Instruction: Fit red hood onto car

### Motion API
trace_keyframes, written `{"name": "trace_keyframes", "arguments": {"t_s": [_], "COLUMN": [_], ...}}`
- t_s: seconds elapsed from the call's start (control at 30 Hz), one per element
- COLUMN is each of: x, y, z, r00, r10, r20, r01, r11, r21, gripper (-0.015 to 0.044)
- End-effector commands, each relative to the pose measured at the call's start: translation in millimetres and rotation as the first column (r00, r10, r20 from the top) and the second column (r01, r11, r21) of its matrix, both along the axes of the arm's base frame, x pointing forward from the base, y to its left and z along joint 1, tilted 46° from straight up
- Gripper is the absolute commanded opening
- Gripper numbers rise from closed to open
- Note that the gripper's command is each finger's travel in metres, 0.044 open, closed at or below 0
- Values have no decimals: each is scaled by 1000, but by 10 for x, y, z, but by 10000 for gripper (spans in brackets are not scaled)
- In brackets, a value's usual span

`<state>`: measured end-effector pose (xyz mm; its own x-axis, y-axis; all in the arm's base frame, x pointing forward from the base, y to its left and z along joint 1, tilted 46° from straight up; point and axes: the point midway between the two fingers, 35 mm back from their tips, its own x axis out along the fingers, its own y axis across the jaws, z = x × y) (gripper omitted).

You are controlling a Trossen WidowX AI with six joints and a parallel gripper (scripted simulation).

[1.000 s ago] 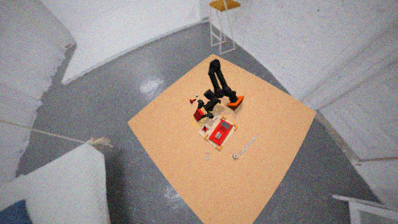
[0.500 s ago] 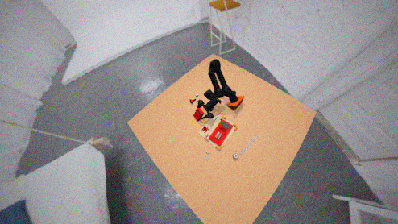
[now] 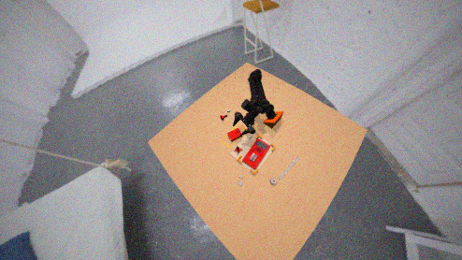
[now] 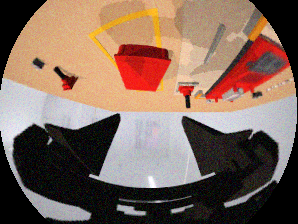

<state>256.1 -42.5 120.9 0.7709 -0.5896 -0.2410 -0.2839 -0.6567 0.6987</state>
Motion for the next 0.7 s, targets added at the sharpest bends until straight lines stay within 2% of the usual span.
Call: {"name": "trace_keyframes", "arguments": {"t_s": [0.0, 0.13, 0.17, 0.53, 0.67], "x": [-291, -499, -206, -206, -206], "y": [201, 253, 153, 153, 153], "z": [202, 341, 110, 110, 110], "r00": [999, 996, 1000, 1000, 1000], "r10": [-11, -3, -7, -7, -7], "r20": [42, 87, 16, 16, 16], "r01": [11, 4, 7, 7, 7], "r11": [1000, 1000, 1000, 1000, 1000], "r21": [0, -18, 0, 0, 0], "gripper": [440, 440, 440, 440, 335]}}
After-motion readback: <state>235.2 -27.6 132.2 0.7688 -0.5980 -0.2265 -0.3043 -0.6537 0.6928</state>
